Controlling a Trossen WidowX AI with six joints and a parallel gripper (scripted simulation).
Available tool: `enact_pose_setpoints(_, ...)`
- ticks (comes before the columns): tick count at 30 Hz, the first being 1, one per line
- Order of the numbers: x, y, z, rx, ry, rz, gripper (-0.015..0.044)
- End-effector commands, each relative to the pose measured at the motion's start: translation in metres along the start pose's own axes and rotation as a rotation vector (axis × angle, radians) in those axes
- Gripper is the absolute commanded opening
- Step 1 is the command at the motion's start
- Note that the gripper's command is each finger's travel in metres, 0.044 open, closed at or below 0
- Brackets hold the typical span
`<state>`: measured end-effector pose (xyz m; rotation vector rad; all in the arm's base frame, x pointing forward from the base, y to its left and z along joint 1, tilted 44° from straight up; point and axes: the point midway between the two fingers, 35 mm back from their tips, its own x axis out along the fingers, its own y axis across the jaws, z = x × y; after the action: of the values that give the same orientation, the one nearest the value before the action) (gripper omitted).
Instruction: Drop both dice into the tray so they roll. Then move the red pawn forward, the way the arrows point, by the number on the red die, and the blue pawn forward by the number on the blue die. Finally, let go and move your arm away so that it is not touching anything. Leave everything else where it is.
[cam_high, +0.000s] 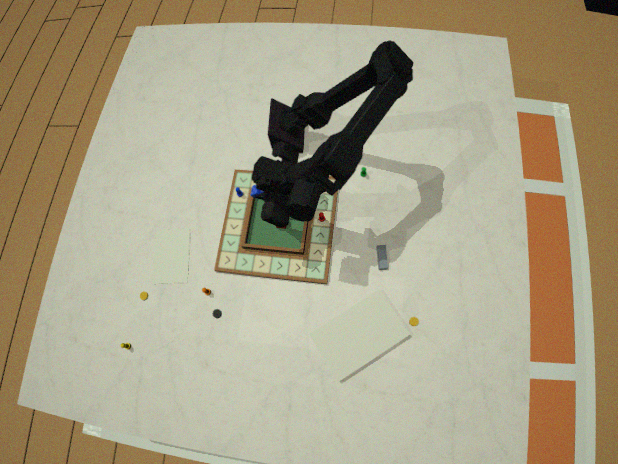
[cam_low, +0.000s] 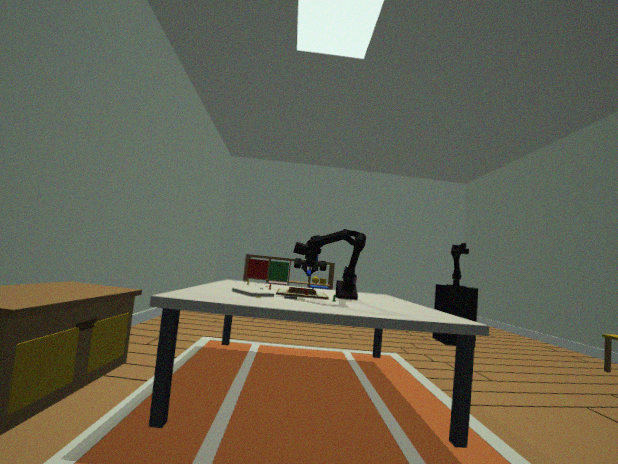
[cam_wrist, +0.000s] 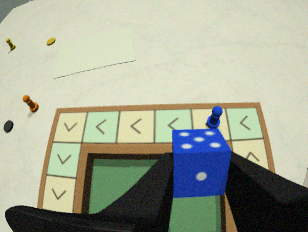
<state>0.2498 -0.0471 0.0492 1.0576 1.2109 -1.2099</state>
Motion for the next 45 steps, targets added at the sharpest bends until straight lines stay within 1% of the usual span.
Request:
enact_pose_setpoints(1, 0.000, 0.000, 0.000, 0.000, 0.000, 0.000, 0.0000)
enact_pose_setpoints(9, 0.000, 0.000, 0.000, 0.000, 0.000, 0.000, 0.0000)
enact_pose_setpoints(18, -0.001, 0.000, 0.002, 0.000, 0.000, 0.000, 0.0236)
enact_pose_setpoints(22, -0.025, 0.000, 0.029, -0.004, -0.006, -0.005, 0.0341)
enact_pose_setpoints(26, -0.026, 0.000, 0.030, -0.004, -0.006, -0.005, 0.0440)
enact_pose_setpoints(28, -0.025, 0.000, 0.030, -0.007, 0.009, -0.011, 0.0440)
enact_pose_setpoints(29, -0.020, -0.001, 0.028, -0.016, 0.054, -0.027, 0.0440)
enact_pose_setpoints(33, 0.008, -0.007, 0.017, -0.049, 0.421, -0.085, 0.0440)
enact_pose_setpoints(36, 0.020, -0.006, 0.012, -0.024, 0.709, -0.044, 0.0440)
enact_pose_setpoints(38, 0.024, -0.003, 0.012, 0.002, 0.830, -0.003, 0.0440)
enact_pose_setpoints(42, 0.024, -0.003, 0.012, 0.006, 0.844, 0.003, 0.0440)
enact_pose_setpoints(43, 0.026, -0.009, 0.012, -0.002, 0.759, -0.050, 0.0440)
enact_pose_setpoints(44, 0.026, -0.009, 0.012, -0.002, 0.759, -0.050, 0.0440)
enact_pose_setpoints(45, 0.025, -0.008, 0.010, -0.021, 0.760, -0.041, 0.0414)
